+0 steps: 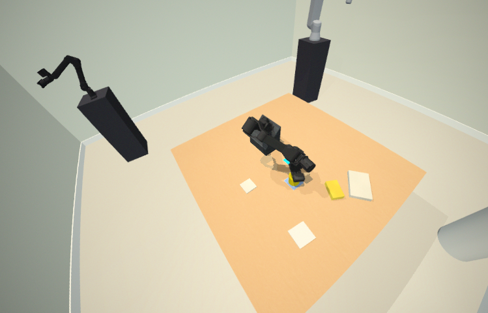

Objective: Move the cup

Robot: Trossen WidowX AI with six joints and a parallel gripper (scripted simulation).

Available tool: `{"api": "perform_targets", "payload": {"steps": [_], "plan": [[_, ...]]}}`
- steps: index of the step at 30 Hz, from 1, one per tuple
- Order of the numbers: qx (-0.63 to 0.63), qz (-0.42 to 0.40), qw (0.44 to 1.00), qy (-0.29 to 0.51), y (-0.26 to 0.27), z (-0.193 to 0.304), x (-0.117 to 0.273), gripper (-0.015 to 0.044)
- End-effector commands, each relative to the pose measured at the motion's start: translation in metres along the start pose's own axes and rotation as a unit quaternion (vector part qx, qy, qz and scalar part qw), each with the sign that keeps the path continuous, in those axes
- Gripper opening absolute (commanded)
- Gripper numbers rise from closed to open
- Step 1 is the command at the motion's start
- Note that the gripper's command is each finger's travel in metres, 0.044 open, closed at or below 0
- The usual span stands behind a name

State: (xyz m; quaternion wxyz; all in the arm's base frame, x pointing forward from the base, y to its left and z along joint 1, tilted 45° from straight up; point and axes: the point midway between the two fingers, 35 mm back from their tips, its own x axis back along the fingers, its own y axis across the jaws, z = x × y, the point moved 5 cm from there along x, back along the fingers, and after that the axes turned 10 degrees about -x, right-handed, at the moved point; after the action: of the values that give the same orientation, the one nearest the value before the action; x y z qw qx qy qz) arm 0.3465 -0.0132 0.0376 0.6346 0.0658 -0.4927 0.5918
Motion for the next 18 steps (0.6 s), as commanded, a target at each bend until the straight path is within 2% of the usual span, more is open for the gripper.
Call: {"api": "perform_targets", "payload": {"steps": [1,7,18], "plan": [[0.0,0.0,1.0,0.0,0.0,0.0,0.0,0.0007],[0.0,-0.001,1.0,-0.001,-0.001,-0.001,0.009,0.0],[0.002,-0.002,1.0,-0.001,0.002,-0.002,0.052,0.0]]}}
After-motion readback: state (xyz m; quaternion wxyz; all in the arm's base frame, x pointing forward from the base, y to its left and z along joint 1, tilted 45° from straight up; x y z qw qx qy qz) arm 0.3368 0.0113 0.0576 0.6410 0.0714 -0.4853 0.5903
